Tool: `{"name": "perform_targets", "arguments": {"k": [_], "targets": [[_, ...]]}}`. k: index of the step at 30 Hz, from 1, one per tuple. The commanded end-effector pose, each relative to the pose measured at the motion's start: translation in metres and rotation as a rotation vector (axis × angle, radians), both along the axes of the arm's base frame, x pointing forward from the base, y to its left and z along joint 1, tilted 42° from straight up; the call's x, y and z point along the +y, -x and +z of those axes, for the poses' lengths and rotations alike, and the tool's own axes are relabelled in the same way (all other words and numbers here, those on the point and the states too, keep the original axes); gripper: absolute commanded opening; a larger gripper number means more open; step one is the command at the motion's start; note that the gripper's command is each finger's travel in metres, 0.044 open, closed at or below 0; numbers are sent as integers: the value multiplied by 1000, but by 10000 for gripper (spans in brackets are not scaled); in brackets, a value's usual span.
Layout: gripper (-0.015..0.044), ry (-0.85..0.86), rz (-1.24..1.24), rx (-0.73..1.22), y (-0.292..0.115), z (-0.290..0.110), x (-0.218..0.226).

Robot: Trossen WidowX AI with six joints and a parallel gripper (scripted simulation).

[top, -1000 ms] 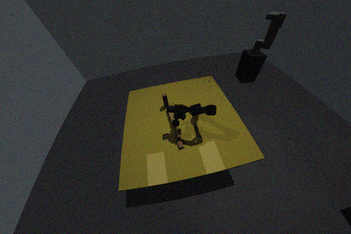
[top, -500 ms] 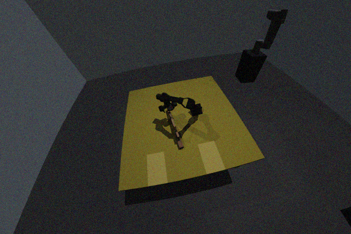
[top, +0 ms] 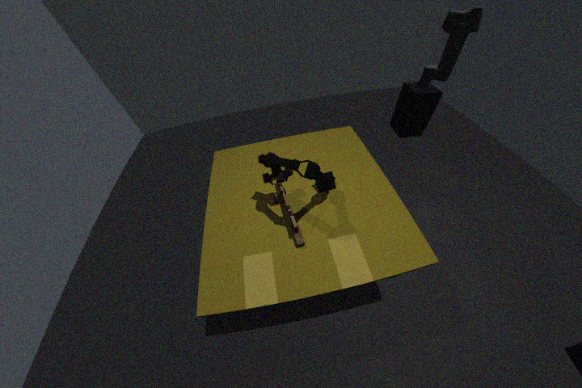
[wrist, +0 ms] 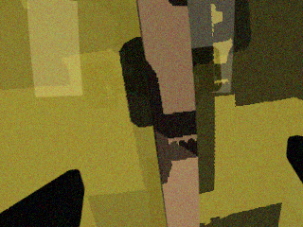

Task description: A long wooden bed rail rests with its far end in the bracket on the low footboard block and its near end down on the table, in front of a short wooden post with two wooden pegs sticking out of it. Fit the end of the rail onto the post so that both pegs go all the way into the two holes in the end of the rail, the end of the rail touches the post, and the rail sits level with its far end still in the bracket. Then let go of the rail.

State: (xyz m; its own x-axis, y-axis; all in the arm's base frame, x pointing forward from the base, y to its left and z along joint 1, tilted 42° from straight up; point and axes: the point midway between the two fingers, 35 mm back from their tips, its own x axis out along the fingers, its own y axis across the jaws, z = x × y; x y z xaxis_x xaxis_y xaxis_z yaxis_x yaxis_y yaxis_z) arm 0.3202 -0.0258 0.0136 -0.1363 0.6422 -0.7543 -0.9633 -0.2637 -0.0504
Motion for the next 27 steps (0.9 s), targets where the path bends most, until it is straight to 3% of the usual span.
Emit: {"name": "perform_targets", "arguments": {"k": [1,27], "targets": [[440,-2,0,9,2,-6,6],[440,-4,0,9,9,-38,34]]}}
